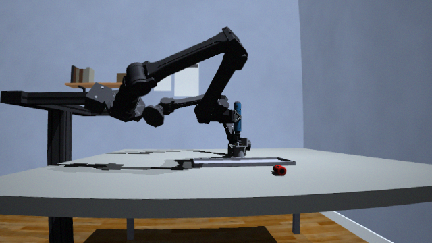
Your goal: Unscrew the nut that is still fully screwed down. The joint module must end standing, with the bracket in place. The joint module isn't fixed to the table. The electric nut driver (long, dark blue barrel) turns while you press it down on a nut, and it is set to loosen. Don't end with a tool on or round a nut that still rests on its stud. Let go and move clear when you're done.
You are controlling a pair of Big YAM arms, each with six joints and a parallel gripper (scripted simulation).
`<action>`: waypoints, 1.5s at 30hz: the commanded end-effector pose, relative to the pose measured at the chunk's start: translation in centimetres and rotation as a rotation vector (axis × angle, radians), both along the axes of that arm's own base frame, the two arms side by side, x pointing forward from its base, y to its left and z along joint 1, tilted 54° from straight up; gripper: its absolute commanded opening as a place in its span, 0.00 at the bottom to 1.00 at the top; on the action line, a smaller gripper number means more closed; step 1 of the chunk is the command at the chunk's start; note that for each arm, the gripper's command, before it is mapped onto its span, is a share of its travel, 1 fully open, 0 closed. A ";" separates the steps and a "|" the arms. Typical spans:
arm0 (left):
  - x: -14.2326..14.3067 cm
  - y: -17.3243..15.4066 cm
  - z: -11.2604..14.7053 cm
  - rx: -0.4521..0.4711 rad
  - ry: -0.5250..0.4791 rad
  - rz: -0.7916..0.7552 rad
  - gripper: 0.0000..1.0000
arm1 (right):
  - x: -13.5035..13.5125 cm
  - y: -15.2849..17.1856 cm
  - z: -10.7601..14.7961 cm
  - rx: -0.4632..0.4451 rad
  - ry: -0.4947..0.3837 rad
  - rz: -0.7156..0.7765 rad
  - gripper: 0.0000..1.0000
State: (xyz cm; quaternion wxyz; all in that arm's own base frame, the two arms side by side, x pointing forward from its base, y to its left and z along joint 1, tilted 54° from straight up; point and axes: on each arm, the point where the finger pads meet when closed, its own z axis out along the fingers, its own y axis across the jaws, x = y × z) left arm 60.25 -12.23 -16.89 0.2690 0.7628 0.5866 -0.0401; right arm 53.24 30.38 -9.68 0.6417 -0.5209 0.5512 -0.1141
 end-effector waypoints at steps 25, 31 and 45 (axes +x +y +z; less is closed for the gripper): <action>0.2 -0.5 0.3 -0.001 -0.008 -0.007 0.59 | 0.6 1.0 1.2 0.025 -0.055 0.023 0.42; 0.2 -0.5 0.3 -0.001 -0.008 -0.007 0.59 | 0.6 1.1 1.4 0.027 -0.057 0.025 0.42; 0.2 -0.5 0.3 -0.001 -0.008 -0.007 0.59 | 0.6 1.0 1.2 0.025 -0.056 0.023 0.42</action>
